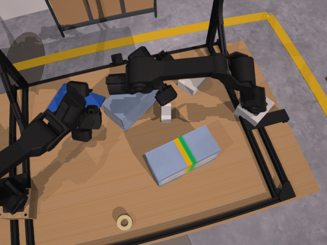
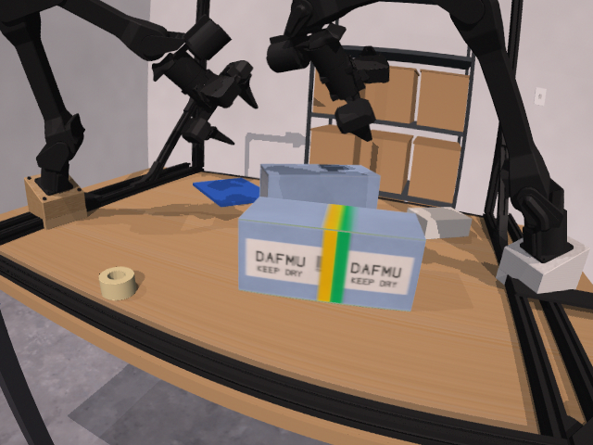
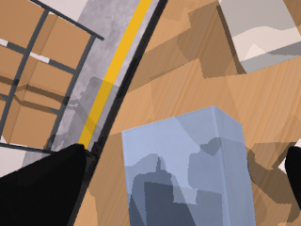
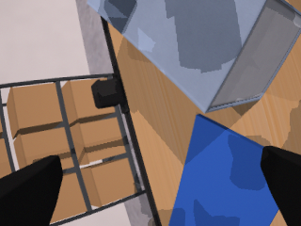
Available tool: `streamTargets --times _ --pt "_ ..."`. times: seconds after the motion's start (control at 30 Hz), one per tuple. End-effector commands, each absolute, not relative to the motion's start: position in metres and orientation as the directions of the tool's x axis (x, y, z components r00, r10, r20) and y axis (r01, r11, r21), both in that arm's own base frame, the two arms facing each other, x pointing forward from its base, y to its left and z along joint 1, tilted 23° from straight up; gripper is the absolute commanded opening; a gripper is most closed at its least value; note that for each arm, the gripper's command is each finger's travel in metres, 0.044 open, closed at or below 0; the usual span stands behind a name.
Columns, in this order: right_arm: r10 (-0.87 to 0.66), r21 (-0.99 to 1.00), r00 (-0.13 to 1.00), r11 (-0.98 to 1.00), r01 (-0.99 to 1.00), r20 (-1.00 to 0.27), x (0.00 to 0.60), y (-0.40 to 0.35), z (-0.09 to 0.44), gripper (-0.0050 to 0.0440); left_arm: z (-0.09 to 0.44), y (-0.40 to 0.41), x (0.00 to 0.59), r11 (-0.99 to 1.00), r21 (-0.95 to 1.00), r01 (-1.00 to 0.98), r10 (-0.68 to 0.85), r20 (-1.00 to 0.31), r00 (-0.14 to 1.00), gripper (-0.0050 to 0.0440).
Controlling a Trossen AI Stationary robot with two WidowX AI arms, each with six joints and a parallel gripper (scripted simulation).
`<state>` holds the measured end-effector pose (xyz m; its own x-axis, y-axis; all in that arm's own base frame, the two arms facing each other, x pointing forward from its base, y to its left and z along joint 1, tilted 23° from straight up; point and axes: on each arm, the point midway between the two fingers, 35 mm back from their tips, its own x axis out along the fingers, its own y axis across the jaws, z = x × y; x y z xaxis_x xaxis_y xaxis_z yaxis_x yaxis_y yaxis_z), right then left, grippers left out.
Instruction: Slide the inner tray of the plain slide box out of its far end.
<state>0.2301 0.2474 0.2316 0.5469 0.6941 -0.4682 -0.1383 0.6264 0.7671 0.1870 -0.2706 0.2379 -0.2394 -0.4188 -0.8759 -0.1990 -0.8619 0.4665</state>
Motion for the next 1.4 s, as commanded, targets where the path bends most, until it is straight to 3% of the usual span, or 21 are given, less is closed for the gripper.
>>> streamTargets --times 0.0,0.53,0.73,1.0,1.1,1.2,1.37 --pt "0.694 0.767 0.547 0.626 -0.138 -0.468 0.23 0.247 0.232 0.044 0.238 -0.271 0.187 -0.862 0.466 -0.199 -0.419 -0.876 -0.239 0.044" --pt "0.694 0.767 0.547 0.626 -0.138 -0.468 0.23 0.247 0.232 0.044 0.238 -0.271 0.187 -0.862 0.466 -0.199 -0.419 -0.876 -0.239 0.044" --pt "0.671 0.619 0.61 0.704 -0.347 -0.421 0.243 0.25 0.223 0.0296 0.218 -0.285 0.19 -0.94 0.307 -0.148 -0.286 -0.947 -0.148 0.0296" --pt "0.64 0.375 0.678 0.766 -0.523 -0.362 0.255 0.251 0.214 0.02 0.2 -0.303 0.193 -0.986 0.15 -0.068 -0.15 -0.989 -0.005 0.02" --pt "0.636 0.341 0.686 0.771 -0.538 -0.354 0.256 0.251 0.213 0.02 0.198 -0.306 0.193 -0.989 0.134 -0.057 -0.135 -0.991 0.015 0.02" --pt "0.617 0.19 0.718 0.785 -0.589 -0.322 0.261 0.25 0.209 0.0128 0.191 -0.317 0.193 -0.997 0.078 -0.006 -0.078 -0.992 0.103 0.0128" --pt "0.592 0.0 0.755 0.787 -0.617 -0.281 0.266 0.248 0.204 0.008 0.184 -0.331 0.192 -0.998 0.037 0.058 -0.024 -0.976 0.217 0.008"
